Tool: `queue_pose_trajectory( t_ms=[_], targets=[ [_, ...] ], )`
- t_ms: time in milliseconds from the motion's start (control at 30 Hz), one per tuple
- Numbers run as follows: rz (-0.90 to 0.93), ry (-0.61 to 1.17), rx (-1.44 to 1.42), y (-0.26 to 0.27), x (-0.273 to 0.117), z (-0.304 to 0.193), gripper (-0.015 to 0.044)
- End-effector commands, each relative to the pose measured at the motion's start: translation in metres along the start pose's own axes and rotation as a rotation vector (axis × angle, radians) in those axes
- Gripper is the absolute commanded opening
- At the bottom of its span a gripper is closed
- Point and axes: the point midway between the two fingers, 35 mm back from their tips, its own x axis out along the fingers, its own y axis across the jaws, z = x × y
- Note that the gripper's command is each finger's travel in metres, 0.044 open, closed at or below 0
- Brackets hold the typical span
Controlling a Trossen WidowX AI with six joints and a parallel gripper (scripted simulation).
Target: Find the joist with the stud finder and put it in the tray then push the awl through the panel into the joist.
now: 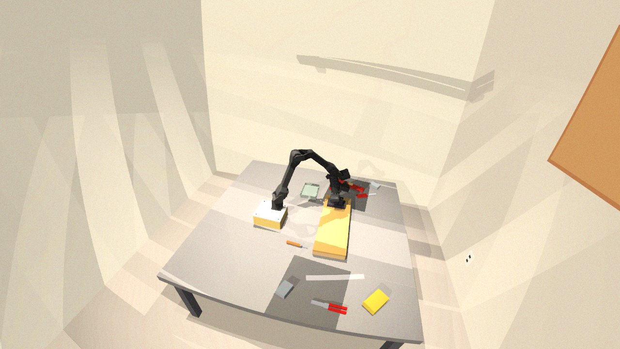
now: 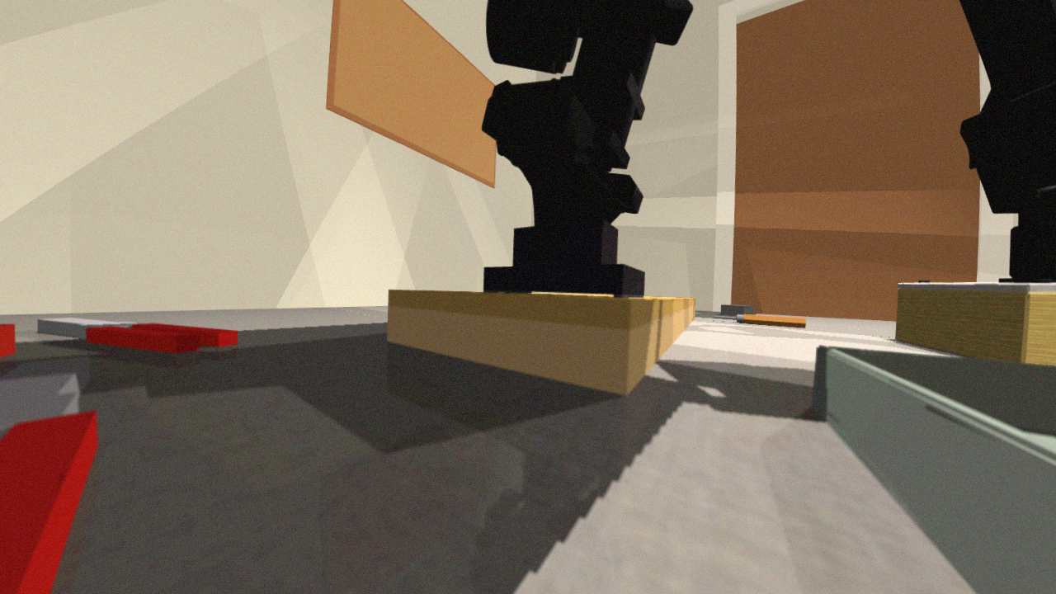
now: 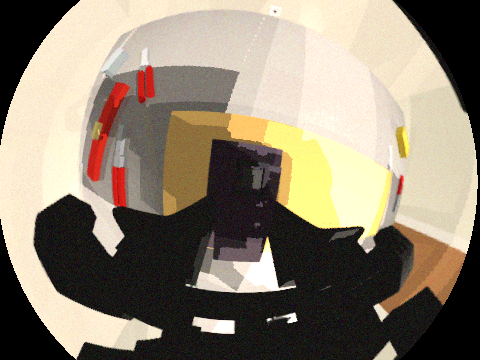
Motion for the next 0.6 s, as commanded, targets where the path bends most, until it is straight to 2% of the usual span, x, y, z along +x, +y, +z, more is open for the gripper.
queue_pose_trajectory(
  t_ms=[0, 567],
  targets=[
    [-0.002, 0.002, -0.001, -0.013, 0.000, -0.001, 0.0000],
    [-0.006, 0.002, -0.002, -0.058, 0.000, -0.001, 0.0000]
  ],
)
